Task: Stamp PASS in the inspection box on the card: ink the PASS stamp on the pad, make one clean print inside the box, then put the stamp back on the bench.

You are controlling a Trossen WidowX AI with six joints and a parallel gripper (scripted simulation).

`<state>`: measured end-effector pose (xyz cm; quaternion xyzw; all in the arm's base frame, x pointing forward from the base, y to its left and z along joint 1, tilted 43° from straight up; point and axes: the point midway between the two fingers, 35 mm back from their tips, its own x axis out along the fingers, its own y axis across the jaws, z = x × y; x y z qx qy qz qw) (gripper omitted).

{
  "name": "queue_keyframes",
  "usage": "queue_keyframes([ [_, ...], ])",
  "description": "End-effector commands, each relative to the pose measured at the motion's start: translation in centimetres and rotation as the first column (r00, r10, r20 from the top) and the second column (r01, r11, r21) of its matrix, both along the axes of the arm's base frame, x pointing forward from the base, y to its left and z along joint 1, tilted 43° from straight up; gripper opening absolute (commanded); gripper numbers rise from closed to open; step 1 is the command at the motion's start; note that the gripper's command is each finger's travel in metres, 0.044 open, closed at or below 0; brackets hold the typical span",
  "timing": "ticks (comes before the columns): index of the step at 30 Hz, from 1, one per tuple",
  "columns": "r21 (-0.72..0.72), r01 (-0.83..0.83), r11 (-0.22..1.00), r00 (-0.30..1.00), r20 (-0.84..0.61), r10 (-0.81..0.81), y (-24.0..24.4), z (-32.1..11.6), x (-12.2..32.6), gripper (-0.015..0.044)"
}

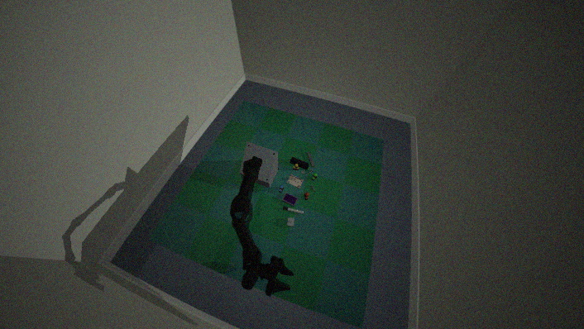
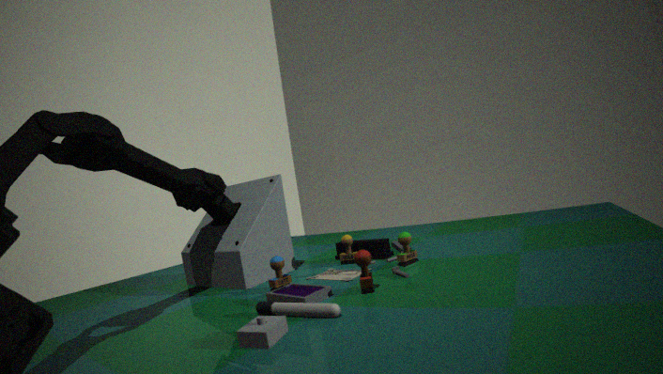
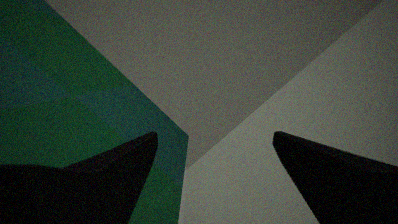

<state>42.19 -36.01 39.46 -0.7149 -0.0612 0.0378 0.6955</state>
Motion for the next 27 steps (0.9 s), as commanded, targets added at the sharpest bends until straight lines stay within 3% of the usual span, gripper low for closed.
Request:
queue_keyframes([
  [1,0.004,-0.001,1.0,1.0,-0.002,0.001,0.1,-0.1,0.1,0.0374],
  [7,0.205,-0.019,0.979,0.996,-0.085,0.037,3.1,-3.5,4.6,0.0216],
  [13,0.416,0.027,0.909,0.979,-0.196,0.061,6.3,-7.6,8.4,0.0215],
  [18,0.644,0.2,0.738,0.921,-0.381,0.083,10.9,-13.9,12.3,0.0215],
  [27,0.726,0.502,0.47,0.753,-0.634,0.175,20.0,-24.0,15.0,0.0215],
])
